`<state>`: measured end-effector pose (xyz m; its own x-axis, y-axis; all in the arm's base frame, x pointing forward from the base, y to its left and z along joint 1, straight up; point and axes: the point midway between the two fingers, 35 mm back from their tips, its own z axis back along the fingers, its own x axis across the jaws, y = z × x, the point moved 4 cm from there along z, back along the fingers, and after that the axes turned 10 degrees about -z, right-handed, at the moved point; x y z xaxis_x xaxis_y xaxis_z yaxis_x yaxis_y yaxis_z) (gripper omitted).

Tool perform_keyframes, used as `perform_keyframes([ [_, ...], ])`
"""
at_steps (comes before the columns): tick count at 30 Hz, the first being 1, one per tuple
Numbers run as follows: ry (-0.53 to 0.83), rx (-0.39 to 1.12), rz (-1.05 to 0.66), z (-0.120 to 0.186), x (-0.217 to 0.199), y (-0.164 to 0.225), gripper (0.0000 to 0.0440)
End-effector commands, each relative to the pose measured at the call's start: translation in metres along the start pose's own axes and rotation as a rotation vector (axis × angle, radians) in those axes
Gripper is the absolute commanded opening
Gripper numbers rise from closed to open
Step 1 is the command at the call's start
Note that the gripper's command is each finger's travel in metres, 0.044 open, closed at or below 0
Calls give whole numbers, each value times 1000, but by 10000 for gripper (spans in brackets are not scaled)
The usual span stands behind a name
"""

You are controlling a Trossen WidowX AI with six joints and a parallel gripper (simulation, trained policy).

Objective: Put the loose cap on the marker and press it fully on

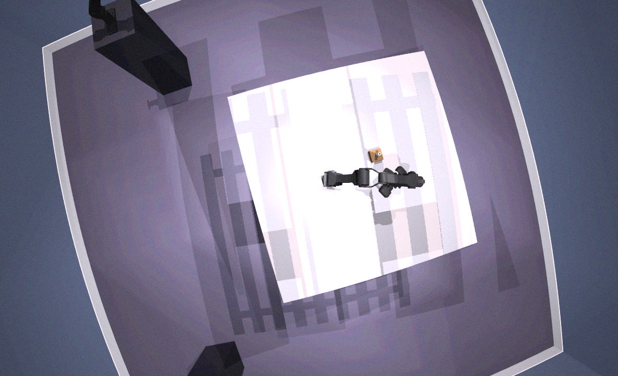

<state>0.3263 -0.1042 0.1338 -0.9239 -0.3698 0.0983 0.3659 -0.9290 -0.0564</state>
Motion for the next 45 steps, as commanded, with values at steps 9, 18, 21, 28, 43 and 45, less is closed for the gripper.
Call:
perform_keyframes([
  [9, 54, 43, 78, 36, -24, -33, 64],
  [18, 62, 38, 132, 53, -38, -74, 48],
  [21, 60, 35, 151, 57, -41, -89, 42],
  [28, 54, 30, 194, 64, -46, -122, 26],
  [43, 36, 31, 258, 67, -49, -165, 0],
  [45, 29, 29, 261, 65, -49, -166, 0],
])
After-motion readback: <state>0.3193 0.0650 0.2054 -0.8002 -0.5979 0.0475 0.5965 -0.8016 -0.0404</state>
